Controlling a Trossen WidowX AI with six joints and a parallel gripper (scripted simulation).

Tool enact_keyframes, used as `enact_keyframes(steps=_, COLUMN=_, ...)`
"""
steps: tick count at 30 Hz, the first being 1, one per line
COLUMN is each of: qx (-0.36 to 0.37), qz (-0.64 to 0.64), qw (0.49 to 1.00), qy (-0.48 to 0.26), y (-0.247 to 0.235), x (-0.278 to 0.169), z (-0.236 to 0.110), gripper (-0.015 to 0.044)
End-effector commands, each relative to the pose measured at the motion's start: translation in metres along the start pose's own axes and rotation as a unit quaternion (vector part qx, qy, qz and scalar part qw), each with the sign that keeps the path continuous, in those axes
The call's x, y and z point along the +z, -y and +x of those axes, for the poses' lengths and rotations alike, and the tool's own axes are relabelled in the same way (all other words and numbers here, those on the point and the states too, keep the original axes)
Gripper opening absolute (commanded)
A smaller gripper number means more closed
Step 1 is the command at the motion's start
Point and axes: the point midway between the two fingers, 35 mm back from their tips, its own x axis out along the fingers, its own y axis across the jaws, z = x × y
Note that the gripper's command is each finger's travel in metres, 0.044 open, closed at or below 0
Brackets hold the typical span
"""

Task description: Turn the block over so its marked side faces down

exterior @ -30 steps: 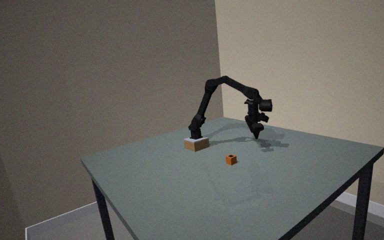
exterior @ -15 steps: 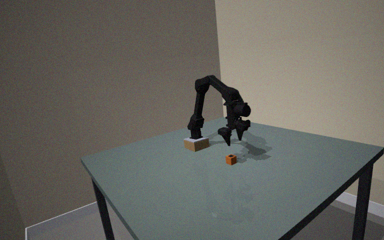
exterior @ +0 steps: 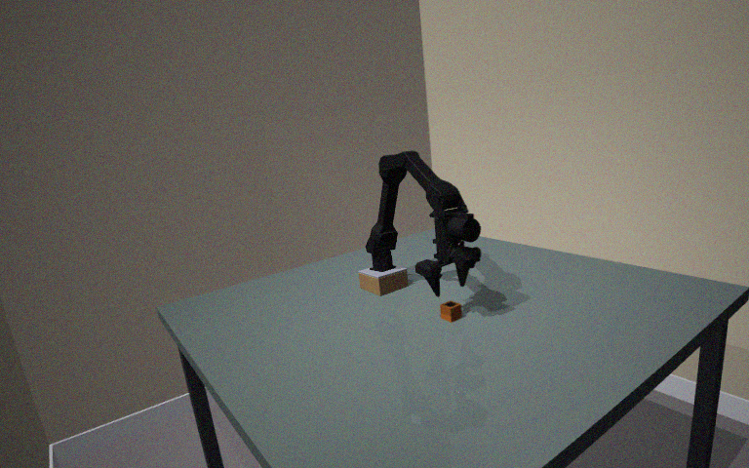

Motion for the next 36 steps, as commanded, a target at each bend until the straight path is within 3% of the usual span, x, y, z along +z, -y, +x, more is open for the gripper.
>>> enact_keyframes(steps=1, qx=-0.003, qz=0.003, qw=1.000, qy=-0.001, y=0.002, x=-0.001, z=0.009, gripper=0.0440)
enact_keyframes(steps=31, qx=-0.003, qz=0.003, qw=1.000, qy=-0.001, y=0.003, x=0.000, z=0.055, gripper=0.0440)
enact_keyframes(steps=36, qx=-0.003, qz=0.003, qw=1.000, qy=-0.001, y=0.003, x=0.000, z=0.055, gripper=0.0309)
